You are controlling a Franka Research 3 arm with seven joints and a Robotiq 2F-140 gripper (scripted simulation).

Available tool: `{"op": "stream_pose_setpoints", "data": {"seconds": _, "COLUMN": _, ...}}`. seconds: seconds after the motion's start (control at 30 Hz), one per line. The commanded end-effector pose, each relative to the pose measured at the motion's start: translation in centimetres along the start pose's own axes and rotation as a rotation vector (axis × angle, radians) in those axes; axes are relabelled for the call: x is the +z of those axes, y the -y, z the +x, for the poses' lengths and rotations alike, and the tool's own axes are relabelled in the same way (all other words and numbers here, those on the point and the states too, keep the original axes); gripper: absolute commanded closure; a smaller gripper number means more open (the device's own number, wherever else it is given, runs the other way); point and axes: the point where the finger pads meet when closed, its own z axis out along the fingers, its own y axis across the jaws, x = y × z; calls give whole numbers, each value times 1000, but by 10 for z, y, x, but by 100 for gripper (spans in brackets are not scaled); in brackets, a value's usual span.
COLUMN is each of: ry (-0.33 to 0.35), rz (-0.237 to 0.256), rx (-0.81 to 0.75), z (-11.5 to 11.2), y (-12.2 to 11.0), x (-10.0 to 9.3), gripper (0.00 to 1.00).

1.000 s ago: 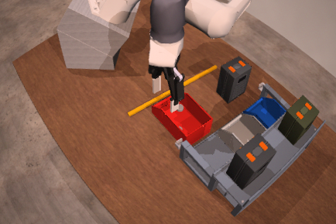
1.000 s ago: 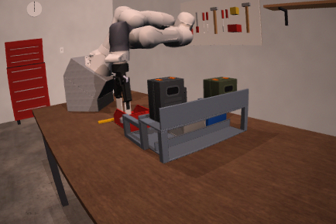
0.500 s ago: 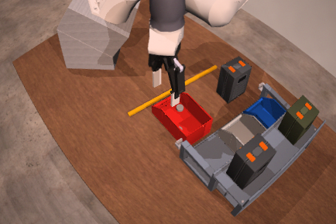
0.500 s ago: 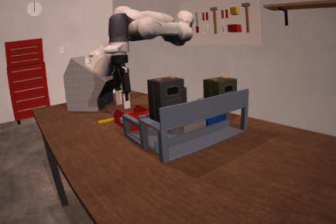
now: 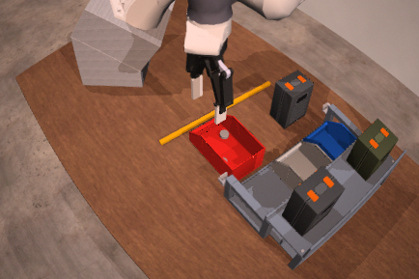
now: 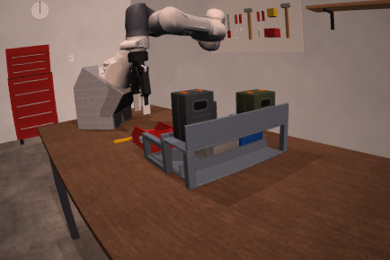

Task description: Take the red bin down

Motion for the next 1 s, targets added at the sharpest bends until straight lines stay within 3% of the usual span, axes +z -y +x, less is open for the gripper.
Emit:
{"op": "stream_pose_setpoints", "data": {"seconds": 0.0, "ry": 1, "rz": -18, "rx": -18, "z": -6, "y": -15, "x": -11, "gripper": 43}}
{"op": "stream_pose_setpoints", "data": {"seconds": 0.23, "ry": 1, "rz": -18, "rx": -18, "z": -6, "y": -15, "x": -11, "gripper": 43}}
{"op": "stream_pose_setpoints", "data": {"seconds": 0.4, "ry": 1, "rz": -18, "rx": -18, "z": -6, "y": -18, "x": -26, "gripper": 43}}
{"op": "stream_pose_setpoints", "data": {"seconds": 0.8, "ry": 1, "rz": -18, "rx": -18, "z": -6, "y": -18, "x": -26, "gripper": 43}}
{"op": "stream_pose_setpoints", "data": {"seconds": 0.83, "ry": 24, "rz": -45, "rx": -9, "z": -6, "y": -16, "x": -23, "gripper": 43}}
{"op": "stream_pose_setpoints", "data": {"seconds": 0.97, "ry": 1, "rz": -18, "rx": -18, "z": -5, "y": -18, "x": -17, "gripper": 43}}
